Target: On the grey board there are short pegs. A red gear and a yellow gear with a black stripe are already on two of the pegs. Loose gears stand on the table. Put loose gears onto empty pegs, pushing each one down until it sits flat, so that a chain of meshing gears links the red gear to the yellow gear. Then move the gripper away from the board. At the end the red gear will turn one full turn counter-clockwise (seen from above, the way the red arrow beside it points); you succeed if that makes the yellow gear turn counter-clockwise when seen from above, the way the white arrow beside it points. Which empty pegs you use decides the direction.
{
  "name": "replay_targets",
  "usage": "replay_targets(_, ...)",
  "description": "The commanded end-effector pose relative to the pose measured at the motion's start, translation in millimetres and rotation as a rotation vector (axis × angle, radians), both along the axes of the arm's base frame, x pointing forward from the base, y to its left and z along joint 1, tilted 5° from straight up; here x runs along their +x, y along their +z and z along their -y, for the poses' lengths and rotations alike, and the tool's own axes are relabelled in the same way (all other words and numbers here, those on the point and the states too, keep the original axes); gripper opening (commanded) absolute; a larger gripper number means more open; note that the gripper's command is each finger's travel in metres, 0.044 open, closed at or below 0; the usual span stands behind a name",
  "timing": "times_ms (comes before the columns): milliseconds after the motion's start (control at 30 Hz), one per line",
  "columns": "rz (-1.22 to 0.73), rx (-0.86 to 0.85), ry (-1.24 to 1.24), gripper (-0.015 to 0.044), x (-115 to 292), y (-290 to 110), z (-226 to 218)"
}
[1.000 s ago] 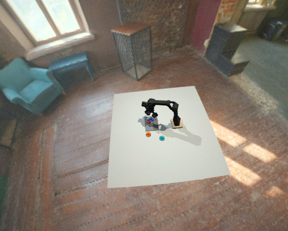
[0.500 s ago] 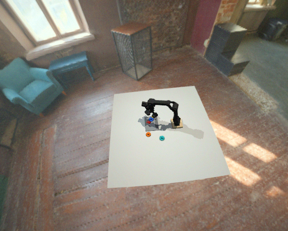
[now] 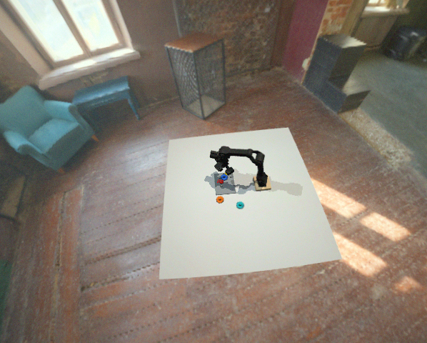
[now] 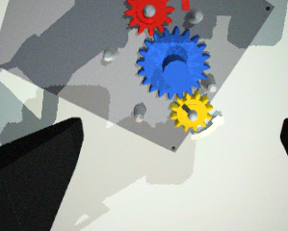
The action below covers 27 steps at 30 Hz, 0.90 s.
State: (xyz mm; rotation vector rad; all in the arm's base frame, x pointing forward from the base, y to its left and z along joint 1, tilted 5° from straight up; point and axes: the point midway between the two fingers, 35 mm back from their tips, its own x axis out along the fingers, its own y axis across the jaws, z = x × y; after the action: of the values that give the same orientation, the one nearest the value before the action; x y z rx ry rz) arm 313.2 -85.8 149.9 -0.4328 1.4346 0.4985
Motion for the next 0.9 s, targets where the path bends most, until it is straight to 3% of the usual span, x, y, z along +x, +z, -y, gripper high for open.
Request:
replay_targets(0, 0.000, 0.000, 0.004, 0.0440, 0.5, 0.6, -2.5)
replay_targets(400, -0.007, 0.005, 0.005, 0.0440, -11.3, 26.5, -171.7)
replay_targets(867, -0.013, 0.036, 0.005, 0.0440, -135.8, 56.8, -325.0)
